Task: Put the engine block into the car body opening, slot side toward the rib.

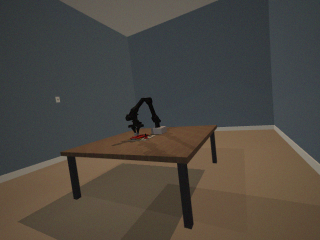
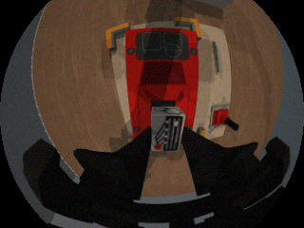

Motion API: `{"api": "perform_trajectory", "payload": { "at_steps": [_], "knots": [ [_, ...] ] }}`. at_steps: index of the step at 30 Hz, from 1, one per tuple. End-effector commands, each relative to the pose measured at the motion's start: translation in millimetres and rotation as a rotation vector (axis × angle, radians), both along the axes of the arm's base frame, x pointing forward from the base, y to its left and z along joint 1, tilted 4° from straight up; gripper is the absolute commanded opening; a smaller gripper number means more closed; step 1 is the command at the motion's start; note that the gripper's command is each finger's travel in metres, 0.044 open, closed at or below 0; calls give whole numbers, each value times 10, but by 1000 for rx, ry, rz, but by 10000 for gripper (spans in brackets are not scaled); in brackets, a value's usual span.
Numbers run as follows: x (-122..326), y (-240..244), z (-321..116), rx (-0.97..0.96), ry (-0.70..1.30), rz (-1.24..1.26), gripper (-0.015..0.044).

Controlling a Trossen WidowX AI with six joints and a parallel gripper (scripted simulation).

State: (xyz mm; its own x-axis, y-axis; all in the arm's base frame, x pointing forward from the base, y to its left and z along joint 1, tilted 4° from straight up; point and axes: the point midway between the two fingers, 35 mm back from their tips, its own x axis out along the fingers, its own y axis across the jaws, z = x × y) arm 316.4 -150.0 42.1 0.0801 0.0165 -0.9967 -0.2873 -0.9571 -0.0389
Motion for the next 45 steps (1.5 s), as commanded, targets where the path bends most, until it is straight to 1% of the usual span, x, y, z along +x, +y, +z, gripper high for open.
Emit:
{"api": "perform_trajectory", "payload": {
  "at_steps": [1, 11, 23, 31, 40, 45],
  "knots": [
    [0, 6, -9, 2, -1, 20, 158],
    [0, 4, -11, -3, -2, 83, 158],
    [0, 2, -13, 4, -1, -10, 158],
    [0, 3, -14, 5, 0, -20, 158],
    [-15, 6, -35, -5, -3, 107, 158],
    [-15, 6, -44, -1, -2, 60, 158]
  ]
}}
